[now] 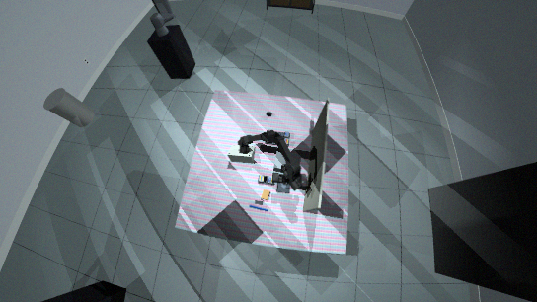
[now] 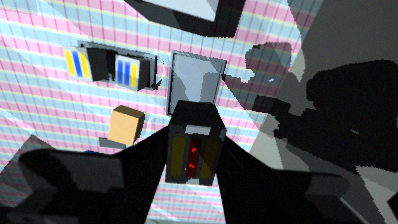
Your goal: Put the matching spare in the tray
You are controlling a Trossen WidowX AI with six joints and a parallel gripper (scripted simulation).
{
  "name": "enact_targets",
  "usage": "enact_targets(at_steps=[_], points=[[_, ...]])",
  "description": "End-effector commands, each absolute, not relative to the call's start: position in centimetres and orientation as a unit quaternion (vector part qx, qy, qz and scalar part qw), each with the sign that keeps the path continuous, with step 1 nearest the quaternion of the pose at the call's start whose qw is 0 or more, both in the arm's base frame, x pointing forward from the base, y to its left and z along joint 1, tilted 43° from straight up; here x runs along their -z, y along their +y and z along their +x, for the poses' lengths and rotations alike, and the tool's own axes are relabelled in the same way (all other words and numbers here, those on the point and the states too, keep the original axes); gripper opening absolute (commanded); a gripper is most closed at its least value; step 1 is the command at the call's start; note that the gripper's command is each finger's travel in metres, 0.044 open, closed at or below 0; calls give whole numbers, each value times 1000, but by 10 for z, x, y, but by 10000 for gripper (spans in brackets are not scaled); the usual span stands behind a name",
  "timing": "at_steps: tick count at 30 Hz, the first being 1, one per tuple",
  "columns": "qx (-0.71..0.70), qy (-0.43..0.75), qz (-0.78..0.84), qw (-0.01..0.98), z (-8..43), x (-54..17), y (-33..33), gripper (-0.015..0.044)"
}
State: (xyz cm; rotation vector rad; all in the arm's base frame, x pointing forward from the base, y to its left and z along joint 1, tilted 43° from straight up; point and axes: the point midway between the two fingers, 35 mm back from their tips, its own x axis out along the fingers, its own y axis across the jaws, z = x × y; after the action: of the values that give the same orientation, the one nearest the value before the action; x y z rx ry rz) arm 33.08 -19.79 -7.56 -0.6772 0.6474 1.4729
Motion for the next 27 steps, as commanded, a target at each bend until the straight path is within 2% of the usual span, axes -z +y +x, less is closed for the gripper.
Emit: enact_targets(at_steps=[1,27], points=[[-645,284,-295,645,331,79,-195,0],[-645,284,-296,645,335,99,-180,0]])
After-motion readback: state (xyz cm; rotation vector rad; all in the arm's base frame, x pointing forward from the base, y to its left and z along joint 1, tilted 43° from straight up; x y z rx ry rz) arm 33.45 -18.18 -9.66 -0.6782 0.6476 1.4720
